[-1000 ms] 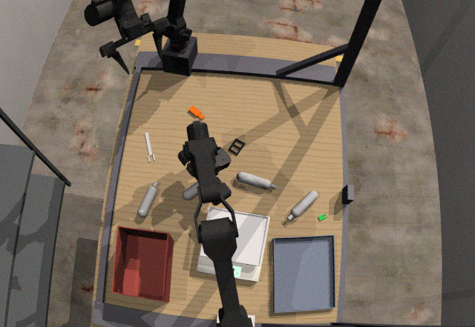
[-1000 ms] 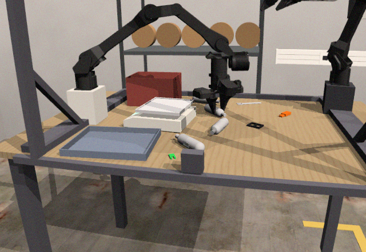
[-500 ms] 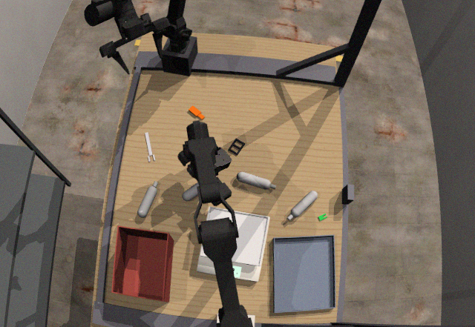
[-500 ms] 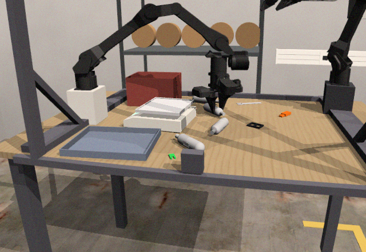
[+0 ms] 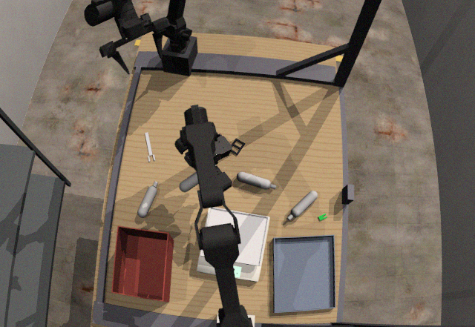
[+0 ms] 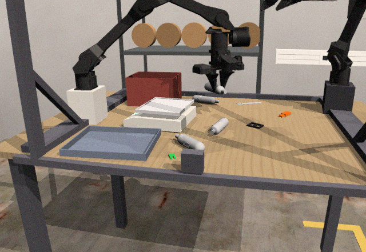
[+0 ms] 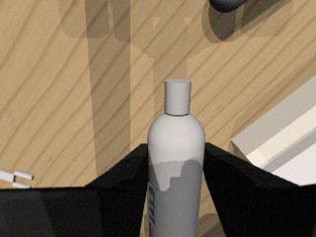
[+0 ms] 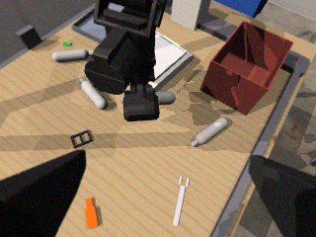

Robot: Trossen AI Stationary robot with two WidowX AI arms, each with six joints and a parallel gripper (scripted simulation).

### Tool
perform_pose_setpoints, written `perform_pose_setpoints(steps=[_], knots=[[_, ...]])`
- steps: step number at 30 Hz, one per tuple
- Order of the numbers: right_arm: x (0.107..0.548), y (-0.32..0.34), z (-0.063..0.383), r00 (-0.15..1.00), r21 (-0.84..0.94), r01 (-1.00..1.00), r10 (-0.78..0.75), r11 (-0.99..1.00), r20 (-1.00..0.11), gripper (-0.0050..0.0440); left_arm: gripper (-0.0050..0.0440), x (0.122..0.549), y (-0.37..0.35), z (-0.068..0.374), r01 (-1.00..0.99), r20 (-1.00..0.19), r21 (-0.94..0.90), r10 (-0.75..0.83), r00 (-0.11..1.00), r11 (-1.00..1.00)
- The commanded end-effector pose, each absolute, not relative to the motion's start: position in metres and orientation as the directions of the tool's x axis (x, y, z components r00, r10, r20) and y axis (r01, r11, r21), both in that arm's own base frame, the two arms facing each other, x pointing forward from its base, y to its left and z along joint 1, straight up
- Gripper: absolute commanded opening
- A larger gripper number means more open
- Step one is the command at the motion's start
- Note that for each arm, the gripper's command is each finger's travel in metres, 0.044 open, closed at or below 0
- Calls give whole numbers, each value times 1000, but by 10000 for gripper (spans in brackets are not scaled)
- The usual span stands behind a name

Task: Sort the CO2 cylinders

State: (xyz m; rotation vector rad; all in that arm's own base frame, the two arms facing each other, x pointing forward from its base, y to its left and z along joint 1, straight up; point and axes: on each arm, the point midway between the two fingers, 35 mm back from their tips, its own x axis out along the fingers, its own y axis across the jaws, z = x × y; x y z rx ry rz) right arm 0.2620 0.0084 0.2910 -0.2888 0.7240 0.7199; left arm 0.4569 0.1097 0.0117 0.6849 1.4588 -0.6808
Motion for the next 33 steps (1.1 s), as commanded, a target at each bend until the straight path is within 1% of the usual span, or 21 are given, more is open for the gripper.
perform_pose_setpoints(steps=[1, 2, 4, 5, 10, 14, 16, 20, 25, 31, 33], knots=[[262, 8, 296, 537, -15, -687, 493, 727, -684, 440, -27, 464, 110, 63, 771, -998, 51, 13, 55, 635], [262, 8, 296, 537, -15, -687, 493, 727, -684, 440, -35, 460, 110, 75, 771, -998, 51, 13, 55, 635], [262, 10, 294, 534, -13, -688, 494, 726, -687, 440, -50, 452, 108, 77, 771, -999, 42, 11, 46, 635], [262, 10, 291, 529, -11, -689, 493, 724, -691, 440, -50, 446, 107, 75, 772, -999, 32, 8, 35, 635], [269, 21, 284, 538, -144, -750, 468, 646, -701, 440, -50, 427, 103, 77, 771, -999, 33, 9, 35, 636], [280, 36, 273, 551, -311, -803, 434, 508, -713, 440, -50, 401, 99, 76, 770, -999, 32, 8, 34, 637], [280, 36, 273, 551, -311, -803, 434, 508, -713, 440, -50, 401, 99, 76, 770, -999, 32, 8, 34, 637], [292, 54, 259, 573, -481, -819, 396, 314, -717, 440, -50, 372, 93, 75, 770, -999, 30, 8, 32, 638], [306, 72, 243, 596, -611, -787, 359, 87, -718, 440, -50, 341, 86, 73, 770, -999, 29, 8, 31, 638], [321, 93, 223, 630, -701, -687, 323, -192, -706, 440, -50, 305, 78, 71, 770, -1000, 27, 7, 29, 638], [321, 93, 223, 630, -701, -687, 323, -192, -706, 440, -50, 305, 78, 71, 770, -1000, 27, 7, 29, 638]])
